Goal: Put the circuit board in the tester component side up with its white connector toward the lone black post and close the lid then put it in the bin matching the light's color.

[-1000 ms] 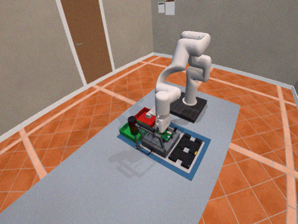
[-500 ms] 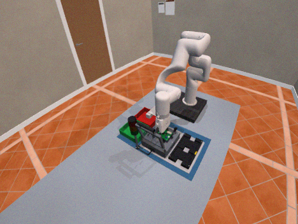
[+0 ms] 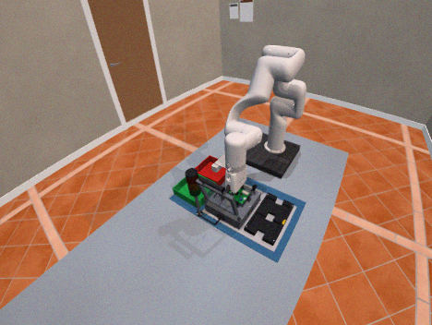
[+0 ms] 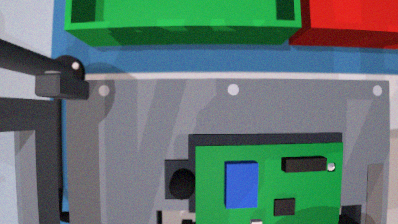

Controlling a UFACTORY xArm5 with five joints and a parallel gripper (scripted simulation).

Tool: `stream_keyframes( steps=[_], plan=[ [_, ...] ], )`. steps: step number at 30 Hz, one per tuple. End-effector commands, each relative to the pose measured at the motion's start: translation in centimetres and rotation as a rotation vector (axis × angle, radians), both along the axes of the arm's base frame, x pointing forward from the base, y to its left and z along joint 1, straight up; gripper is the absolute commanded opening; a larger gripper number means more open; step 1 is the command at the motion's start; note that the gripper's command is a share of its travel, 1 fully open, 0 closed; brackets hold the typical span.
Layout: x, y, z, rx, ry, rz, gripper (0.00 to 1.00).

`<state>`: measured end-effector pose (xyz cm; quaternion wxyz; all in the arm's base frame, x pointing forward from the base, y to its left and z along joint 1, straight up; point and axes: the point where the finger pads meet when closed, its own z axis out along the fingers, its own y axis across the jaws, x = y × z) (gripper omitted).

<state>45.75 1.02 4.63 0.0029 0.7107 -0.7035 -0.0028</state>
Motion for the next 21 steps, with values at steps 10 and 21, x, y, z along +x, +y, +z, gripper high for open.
stream_keyframes(
  steps=[10, 21],
  plan=[
    [0.28, 0.01, 0.51, 0.0, -0.008, 0.0, 0.79],
    [0.28, 0.01, 1.18, 0.0, -0.008, 0.0, 0.79]
  ],
)
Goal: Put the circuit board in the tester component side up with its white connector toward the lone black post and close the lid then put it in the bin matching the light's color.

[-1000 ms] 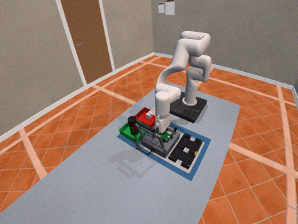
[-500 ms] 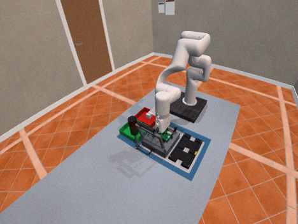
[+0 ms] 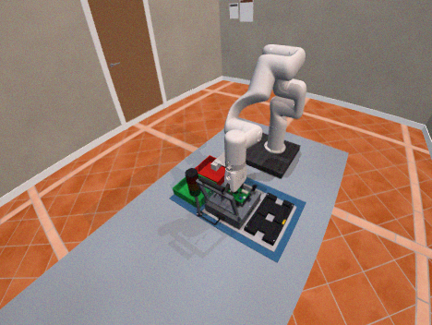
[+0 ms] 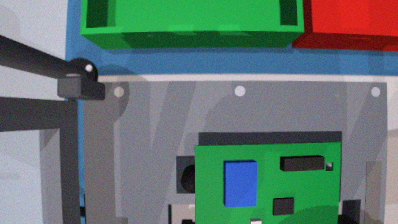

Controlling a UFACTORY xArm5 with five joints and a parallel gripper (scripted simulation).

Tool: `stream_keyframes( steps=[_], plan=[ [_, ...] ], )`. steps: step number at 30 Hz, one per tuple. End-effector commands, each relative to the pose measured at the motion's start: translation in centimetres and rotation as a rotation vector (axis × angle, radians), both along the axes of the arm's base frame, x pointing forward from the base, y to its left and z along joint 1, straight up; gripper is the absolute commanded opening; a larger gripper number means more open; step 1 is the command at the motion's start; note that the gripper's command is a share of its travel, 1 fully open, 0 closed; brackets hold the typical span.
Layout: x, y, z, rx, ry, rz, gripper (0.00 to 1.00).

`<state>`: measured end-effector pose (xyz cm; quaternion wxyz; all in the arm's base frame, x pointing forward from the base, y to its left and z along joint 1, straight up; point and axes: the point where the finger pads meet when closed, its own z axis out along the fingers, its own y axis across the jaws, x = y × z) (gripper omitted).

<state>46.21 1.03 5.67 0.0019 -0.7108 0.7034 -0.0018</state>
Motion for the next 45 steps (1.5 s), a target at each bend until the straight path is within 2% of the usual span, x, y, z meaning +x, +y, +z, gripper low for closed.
stream_keyframes(
  steps=[1, 45],
  plan=[
    [-0.18, -0.01, 0.18, 0.0, 0.005, 0.0, 0.79],
    [-0.5, -0.02, -0.22, 0.0, 0.005, -0.003, 0.79]
  ],
)
